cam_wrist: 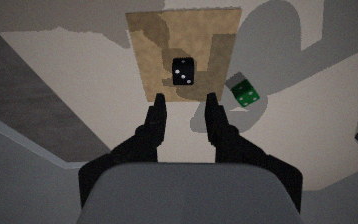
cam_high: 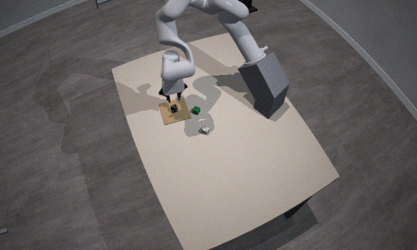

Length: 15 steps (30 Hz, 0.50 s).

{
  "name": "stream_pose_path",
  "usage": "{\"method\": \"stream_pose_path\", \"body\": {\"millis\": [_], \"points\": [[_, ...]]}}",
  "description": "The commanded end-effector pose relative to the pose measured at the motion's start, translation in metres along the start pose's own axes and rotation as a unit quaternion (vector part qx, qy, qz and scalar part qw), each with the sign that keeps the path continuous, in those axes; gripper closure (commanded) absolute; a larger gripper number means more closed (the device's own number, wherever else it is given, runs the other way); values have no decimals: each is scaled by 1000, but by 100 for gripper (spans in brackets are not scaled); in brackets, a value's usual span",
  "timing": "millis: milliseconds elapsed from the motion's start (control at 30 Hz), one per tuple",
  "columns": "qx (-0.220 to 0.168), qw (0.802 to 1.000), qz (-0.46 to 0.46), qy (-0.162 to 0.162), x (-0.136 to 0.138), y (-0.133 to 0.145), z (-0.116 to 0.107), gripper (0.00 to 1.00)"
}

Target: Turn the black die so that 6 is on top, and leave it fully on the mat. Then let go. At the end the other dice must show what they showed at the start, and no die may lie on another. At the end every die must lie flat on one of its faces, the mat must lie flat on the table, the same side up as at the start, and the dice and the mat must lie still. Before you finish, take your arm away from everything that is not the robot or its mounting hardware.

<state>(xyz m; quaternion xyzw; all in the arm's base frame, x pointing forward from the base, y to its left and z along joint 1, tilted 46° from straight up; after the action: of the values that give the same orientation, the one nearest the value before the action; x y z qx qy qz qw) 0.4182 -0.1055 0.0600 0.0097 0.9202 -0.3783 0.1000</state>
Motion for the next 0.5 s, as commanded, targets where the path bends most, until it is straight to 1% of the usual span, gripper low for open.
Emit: {"method": "stream_pose_path", "body": {"millis": [0,467], "points": [[0,1000,0,-1,-1,0,-1,53],[0,1000,0,-1,-1,0,8,53]]}}
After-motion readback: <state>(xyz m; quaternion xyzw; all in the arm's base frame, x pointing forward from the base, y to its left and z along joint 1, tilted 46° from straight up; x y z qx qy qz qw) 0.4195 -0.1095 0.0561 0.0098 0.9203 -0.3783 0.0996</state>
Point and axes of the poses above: the point where the finger pads meet when closed, its own z axis out along the fingers, its own x axis across the jaws, y = z × x, the point moved 3 cm from there along -z, back along the fingers, and after that the axes turned 11 degrees about -z, right-handed, at the moved point
